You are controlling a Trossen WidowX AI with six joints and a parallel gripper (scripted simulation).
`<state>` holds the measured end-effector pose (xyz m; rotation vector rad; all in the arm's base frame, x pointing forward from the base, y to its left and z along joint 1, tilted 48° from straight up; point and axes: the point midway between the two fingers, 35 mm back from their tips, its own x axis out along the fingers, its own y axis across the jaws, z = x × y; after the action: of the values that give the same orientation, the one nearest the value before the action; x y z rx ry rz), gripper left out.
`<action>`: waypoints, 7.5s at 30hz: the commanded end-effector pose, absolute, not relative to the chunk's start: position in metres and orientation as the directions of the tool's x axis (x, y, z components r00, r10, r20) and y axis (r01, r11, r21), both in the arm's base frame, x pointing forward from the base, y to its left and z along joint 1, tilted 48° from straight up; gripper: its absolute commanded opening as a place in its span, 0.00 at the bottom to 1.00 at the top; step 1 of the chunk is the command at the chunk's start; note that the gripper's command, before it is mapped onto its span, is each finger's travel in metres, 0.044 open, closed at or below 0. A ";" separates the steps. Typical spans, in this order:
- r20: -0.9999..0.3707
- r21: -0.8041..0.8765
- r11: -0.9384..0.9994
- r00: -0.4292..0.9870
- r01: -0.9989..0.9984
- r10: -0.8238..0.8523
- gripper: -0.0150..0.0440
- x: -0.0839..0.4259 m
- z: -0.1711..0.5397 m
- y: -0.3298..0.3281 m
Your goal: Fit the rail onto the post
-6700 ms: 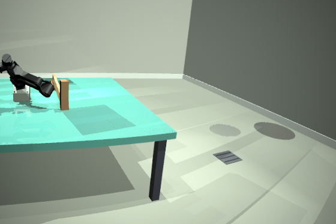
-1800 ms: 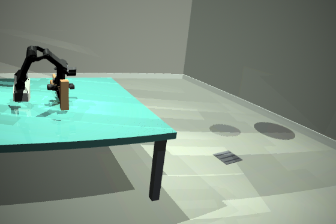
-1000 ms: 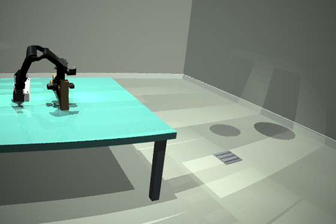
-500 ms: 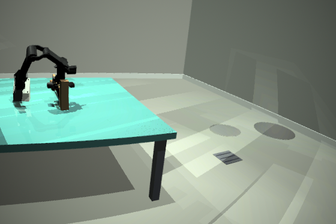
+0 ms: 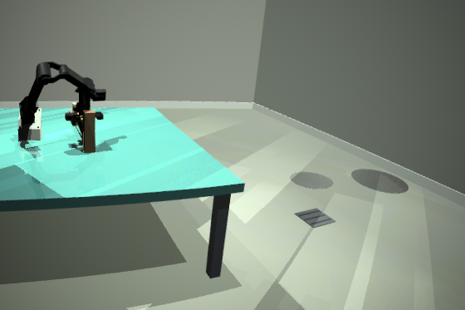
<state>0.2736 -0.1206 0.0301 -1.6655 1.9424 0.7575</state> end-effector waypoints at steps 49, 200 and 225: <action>-0.679 0.101 0.105 -0.145 -0.989 -0.720 0.25 0.280 0.047 -0.098; -0.678 0.101 0.105 -0.146 -0.989 -0.721 0.25 0.278 0.064 -0.120; -0.677 0.101 0.105 -0.146 -0.989 -0.721 0.25 0.278 0.071 -0.125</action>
<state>0.2774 -0.1240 0.0678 -1.6581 1.9279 0.7638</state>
